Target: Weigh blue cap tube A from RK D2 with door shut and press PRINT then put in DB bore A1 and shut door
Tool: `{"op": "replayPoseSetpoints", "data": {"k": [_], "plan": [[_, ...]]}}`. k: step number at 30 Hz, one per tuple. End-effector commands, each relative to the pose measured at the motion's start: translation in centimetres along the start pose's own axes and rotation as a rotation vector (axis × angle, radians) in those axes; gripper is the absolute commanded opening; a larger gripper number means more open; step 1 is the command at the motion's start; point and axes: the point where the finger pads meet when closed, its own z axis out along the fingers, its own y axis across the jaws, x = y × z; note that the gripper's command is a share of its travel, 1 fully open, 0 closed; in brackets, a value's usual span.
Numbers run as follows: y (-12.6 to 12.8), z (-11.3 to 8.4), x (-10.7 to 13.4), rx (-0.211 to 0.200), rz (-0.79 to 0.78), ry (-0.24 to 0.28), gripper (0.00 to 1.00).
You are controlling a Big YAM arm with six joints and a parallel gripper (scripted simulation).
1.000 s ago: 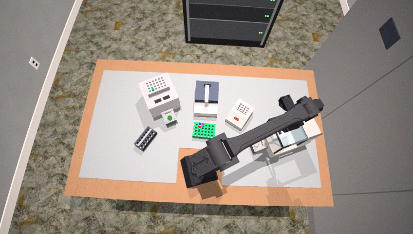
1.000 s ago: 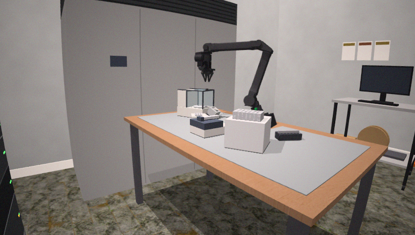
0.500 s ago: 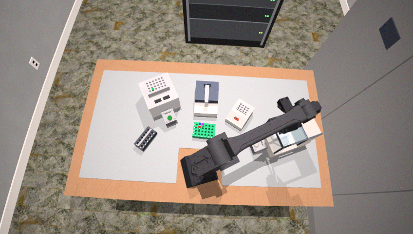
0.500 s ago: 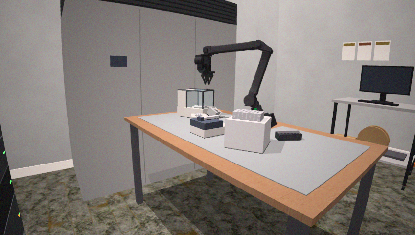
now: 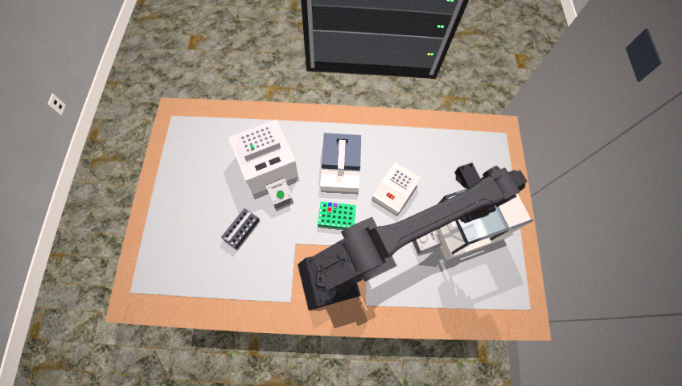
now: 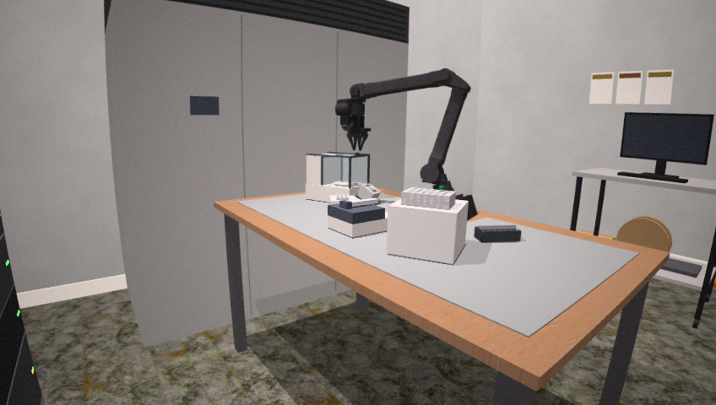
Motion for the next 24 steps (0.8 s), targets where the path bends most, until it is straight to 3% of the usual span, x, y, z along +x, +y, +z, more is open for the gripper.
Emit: {"op": "replayPoseSetpoints", "data": {"k": [1,12,14,15,24], "plan": [[-0.4,1.0,0.3,-0.005,-0.002,0.002,0.3],[-0.4,2.4,0.2,-0.005,-0.004,0.001,0.3],[-0.1,2.2,0.1,-0.011,-0.007,0.0,0.3],[-0.9,0.7,0.0,0.029,0.001,-0.004,0.3],[-0.9,0.7,0.0,0.029,0.001,-0.004,0.3]]}}
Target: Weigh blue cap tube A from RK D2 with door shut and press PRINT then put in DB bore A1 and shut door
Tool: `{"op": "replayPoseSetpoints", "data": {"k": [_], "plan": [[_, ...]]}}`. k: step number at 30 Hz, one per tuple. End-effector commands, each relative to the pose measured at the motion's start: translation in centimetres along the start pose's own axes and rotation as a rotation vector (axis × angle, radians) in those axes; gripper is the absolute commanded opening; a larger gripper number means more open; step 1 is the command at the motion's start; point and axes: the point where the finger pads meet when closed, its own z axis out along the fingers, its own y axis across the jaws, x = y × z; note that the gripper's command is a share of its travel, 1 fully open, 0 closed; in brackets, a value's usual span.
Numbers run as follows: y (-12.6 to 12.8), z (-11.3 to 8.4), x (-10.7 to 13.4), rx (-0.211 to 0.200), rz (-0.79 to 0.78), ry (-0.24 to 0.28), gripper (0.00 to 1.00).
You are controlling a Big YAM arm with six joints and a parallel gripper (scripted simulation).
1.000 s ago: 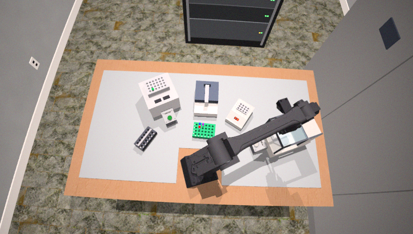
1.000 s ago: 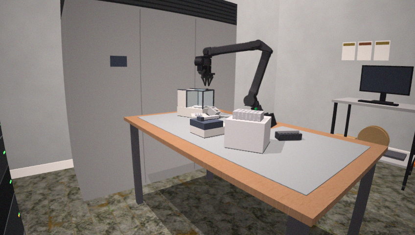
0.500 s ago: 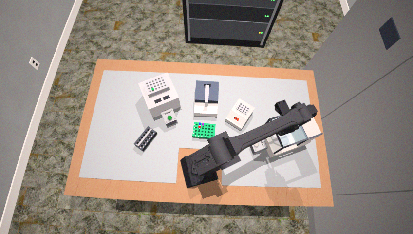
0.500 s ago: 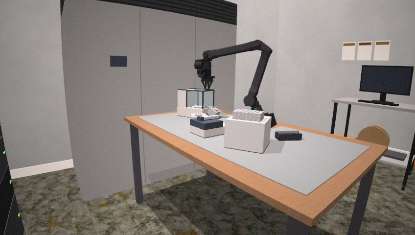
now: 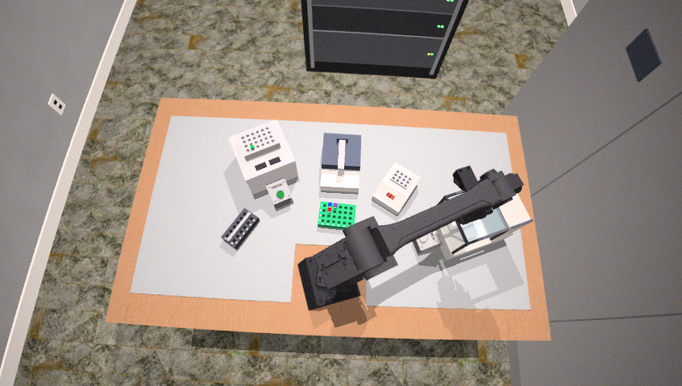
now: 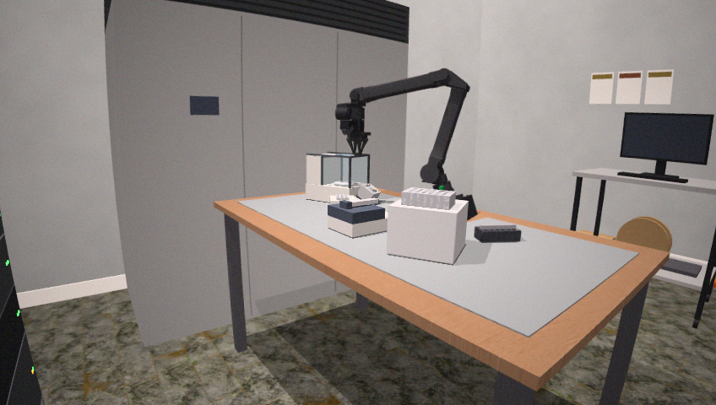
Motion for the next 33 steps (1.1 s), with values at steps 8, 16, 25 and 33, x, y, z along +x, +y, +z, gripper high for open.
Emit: {"op": "replayPoseSetpoints", "data": {"k": [8,16,25,33], "plan": [[-0.93,-1.15,-0.02,0.031,0.001,-0.005,0.3],[-0.93,-1.15,-0.02,0.031,0.001,-0.005,0.3],[-0.93,-1.15,-0.02,0.031,0.001,-0.005,0.3],[-0.93,-1.15,-0.02,0.031,0.001,-0.005,0.06]]}}
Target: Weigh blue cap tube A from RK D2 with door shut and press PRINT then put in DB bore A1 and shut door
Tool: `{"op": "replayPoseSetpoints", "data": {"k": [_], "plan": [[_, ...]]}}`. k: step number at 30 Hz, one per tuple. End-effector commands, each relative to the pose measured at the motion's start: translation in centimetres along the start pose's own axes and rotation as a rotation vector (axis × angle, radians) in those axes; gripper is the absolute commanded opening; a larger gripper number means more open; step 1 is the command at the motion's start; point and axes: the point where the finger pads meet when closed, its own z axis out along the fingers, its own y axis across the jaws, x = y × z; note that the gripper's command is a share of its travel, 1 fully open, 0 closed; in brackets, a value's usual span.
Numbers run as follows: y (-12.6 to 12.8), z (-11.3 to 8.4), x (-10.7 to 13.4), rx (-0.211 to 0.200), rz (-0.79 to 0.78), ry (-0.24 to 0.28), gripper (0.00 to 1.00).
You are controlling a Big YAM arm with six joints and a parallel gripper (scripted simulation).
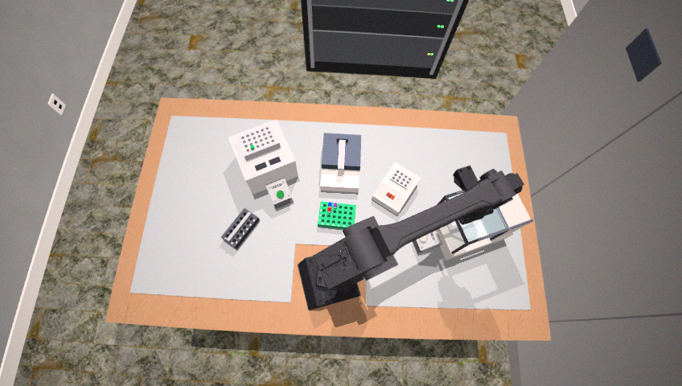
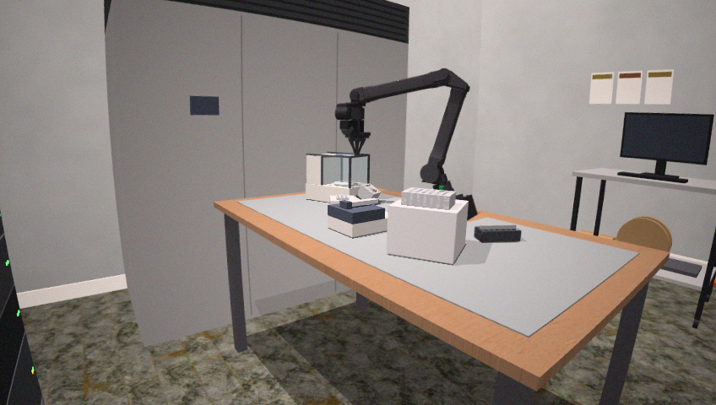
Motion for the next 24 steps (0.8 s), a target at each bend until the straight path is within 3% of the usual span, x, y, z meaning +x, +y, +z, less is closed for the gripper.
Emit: {"op": "replayPoseSetpoints", "data": {"k": [1,2,15,18,19,24], "plan": [[-0.7,-1.2,0.0,0.024,0.0,-0.005,0.06],[0.1,-0.2,0.2,-0.013,-0.006,-0.001,0.06],[0.1,-0.2,0.2,-0.013,-0.006,-0.001,0.06],[-0.8,-0.8,0.2,0.001,-0.005,-0.002,0.06],[-1.7,-1.7,0.2,0.024,-0.002,-0.004,0.06],[-2.7,-1.7,0.2,0.045,0.001,-0.004,0.06]]}}
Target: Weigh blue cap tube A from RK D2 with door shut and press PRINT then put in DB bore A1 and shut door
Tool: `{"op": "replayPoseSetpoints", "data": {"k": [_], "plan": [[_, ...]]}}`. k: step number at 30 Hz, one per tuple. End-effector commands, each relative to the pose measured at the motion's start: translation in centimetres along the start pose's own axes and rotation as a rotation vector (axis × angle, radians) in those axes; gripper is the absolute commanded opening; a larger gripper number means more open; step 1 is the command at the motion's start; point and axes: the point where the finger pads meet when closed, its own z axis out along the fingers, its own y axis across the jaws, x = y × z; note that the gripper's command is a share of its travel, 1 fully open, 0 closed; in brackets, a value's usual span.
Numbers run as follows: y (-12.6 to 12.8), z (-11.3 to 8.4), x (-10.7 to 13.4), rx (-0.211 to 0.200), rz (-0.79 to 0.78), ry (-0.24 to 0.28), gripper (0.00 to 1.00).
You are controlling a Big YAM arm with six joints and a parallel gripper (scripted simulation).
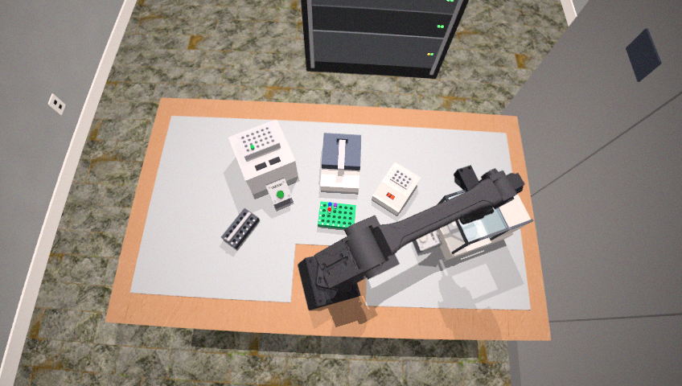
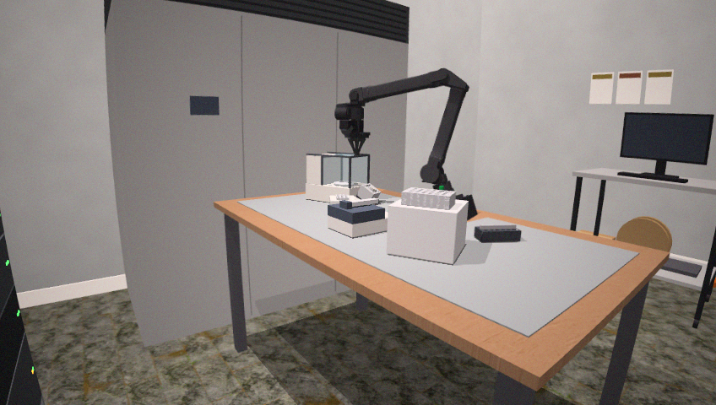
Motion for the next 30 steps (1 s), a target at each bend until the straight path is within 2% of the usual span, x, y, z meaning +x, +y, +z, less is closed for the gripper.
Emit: {"op": "replayPoseSetpoints", "data": {"k": [1,30], "plan": [[-2.7,-1.7,0.2,0.055,0.003,-0.004,0.06],[-5.3,-1.7,0.3,0.058,0.003,-0.004,0.06]]}}
